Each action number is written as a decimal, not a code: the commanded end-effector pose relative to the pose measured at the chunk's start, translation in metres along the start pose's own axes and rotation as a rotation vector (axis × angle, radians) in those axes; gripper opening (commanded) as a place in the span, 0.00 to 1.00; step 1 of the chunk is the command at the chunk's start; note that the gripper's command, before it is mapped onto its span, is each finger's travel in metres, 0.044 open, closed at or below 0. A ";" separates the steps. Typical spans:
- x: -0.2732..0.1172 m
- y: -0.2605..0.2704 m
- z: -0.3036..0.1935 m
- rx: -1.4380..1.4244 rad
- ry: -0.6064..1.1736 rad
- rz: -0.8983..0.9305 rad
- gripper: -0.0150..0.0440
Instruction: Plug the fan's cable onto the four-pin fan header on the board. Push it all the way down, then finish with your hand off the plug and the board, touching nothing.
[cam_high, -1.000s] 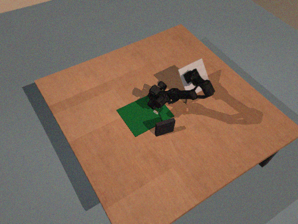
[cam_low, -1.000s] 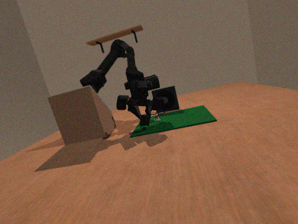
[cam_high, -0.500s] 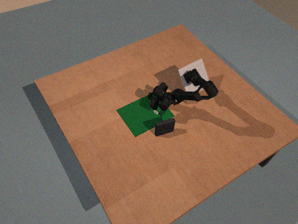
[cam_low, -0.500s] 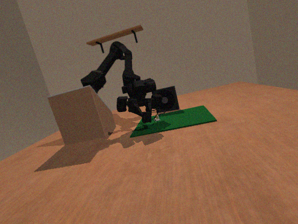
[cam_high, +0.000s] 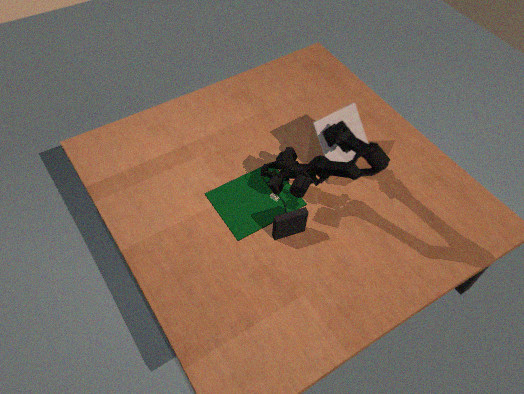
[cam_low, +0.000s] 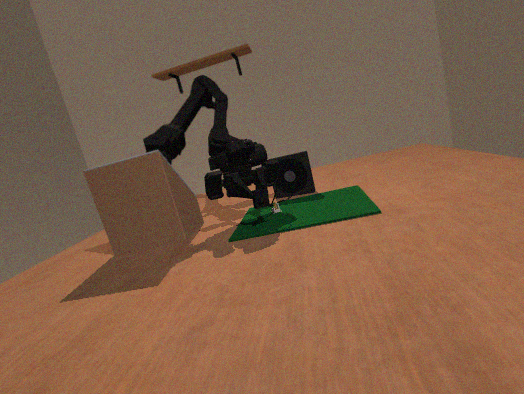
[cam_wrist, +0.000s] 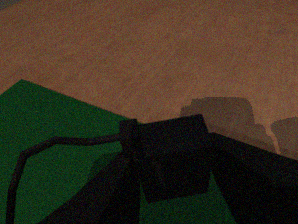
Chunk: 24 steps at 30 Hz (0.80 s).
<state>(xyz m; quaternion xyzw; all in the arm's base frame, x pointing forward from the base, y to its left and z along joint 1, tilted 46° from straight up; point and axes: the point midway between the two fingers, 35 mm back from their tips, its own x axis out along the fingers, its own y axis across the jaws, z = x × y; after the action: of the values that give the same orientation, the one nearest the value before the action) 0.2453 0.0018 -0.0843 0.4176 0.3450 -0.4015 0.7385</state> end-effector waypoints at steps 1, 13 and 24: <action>-0.006 0.002 0.002 0.032 -0.041 0.037 0.25; -0.011 0.003 0.006 0.049 -0.058 0.062 0.25; -0.012 0.003 0.010 0.052 -0.062 0.063 0.25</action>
<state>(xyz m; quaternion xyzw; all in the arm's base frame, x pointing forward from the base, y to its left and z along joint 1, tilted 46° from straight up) 0.2444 -0.0009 -0.0706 0.4346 0.2971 -0.4004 0.7500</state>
